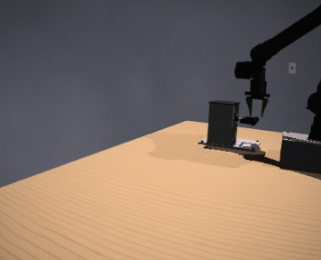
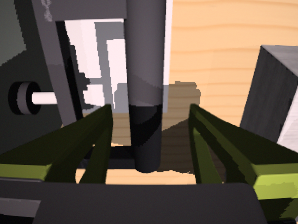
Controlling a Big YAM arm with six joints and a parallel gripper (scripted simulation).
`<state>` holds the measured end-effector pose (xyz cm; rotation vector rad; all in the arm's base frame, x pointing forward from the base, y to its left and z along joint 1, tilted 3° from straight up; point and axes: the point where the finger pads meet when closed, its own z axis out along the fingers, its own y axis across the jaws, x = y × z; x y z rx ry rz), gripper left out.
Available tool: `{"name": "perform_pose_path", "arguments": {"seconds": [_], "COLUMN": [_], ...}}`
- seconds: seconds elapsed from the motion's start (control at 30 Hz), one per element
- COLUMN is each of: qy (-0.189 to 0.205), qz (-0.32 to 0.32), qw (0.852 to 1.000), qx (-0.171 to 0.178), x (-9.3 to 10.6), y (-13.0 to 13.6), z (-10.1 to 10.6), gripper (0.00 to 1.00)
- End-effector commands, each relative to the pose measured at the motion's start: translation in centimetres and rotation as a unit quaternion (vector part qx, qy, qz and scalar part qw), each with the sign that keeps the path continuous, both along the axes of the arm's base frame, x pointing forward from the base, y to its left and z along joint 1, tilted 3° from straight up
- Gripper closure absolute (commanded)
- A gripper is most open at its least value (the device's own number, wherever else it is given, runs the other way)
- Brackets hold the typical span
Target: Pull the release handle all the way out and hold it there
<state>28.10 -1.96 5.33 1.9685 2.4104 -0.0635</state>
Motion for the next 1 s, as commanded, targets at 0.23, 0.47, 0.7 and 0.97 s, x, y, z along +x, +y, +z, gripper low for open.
{"name": "perform_pose_path", "arguments": {"seconds": [0.23,0.47,0.7,0.97], "qy": [0.000,0.000,-0.004,0.000], "qz": [-0.001,-0.001,-0.001,-0.001], "qw": [1.000,1.000,1.000,1.000], "qx": [0.002,0.002,0.002,0.002], "x": [0.61,0.68,1.14,0.68], "y": [-0.18,-0.18,-0.20,-0.18], "z": [-0.24,-0.24,0.06,-0.24], "gripper": [0.53,0.53,0.53,0.53]}}
